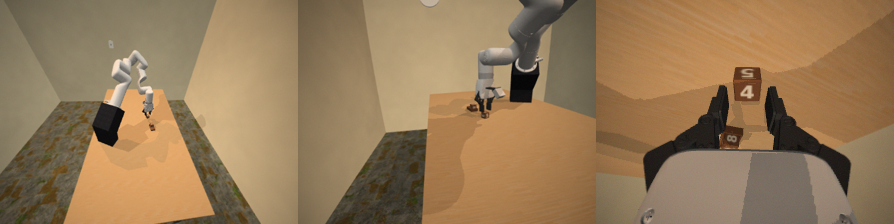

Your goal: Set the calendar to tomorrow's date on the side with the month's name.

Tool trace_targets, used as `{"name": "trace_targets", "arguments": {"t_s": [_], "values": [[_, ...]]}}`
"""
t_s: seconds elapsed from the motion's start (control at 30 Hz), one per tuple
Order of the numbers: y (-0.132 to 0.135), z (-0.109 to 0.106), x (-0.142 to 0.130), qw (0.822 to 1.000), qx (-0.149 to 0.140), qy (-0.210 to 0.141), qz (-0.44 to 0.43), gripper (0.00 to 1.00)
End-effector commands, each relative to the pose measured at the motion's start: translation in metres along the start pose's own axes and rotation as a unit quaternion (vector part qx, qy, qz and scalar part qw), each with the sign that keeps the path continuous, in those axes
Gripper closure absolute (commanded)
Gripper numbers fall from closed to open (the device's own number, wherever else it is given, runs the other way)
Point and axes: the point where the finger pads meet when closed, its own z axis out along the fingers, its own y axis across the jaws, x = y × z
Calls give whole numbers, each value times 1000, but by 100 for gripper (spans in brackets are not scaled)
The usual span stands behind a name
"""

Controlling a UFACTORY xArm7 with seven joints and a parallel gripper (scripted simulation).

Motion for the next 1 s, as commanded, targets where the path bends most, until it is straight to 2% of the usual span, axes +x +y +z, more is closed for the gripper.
{"name": "trace_targets", "arguments": {"t_s": [0.0, 0.57, 0.87, 0.97], "values": [[0, -1, -1, 1000, -1, -1, 1, 51], [0, -2, -1, 1000, -1, -1, 1, 51], [0, -18, -1, 1000, -1, -1, 1, 51], [0, -29, -1, 1000, -1, -1, 1, 51]]}}
